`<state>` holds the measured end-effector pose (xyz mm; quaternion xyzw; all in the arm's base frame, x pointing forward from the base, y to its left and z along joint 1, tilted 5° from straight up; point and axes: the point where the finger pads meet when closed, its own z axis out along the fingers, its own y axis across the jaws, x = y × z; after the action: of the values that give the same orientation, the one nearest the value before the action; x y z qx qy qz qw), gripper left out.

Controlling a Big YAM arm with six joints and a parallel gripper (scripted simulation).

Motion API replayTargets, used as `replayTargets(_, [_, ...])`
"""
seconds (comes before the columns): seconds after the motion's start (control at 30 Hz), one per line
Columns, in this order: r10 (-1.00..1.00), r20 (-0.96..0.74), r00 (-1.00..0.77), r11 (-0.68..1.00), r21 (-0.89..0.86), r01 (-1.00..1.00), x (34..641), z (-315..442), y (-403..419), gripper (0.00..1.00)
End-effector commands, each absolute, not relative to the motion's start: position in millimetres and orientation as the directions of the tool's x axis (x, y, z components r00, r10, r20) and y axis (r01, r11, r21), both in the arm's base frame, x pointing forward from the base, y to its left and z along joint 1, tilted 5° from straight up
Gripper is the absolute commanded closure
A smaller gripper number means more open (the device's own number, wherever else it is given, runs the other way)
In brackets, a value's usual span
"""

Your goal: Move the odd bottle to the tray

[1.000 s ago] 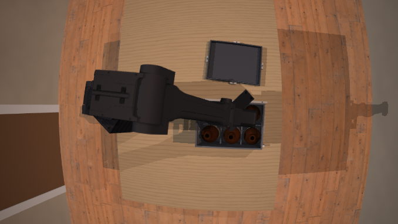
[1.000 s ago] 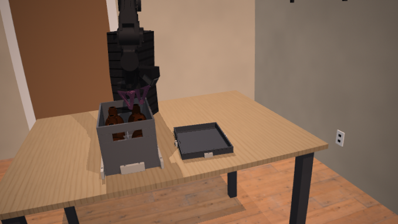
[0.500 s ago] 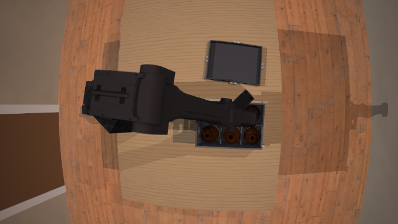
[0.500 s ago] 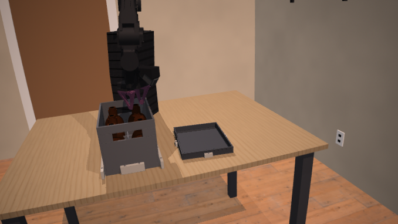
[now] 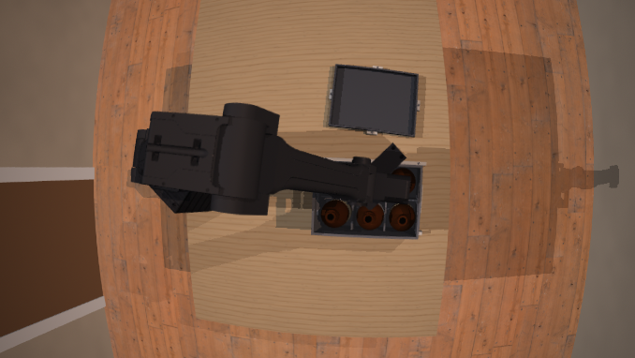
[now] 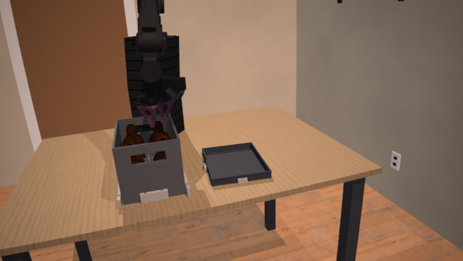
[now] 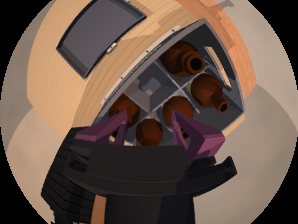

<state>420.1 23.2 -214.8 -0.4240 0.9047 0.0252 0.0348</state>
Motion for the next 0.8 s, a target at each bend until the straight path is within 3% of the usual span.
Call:
replayTargets(0.0, [-0.767, -0.092, -0.635, 0.637, 0.005, -0.771, 433.3, -211.4, 30.6, 0.39])
replayTargets(0.77, [-0.769, -0.092, -0.633, 0.635, 0.005, -0.772, 434.7, -211.1, 30.4, 0.39])
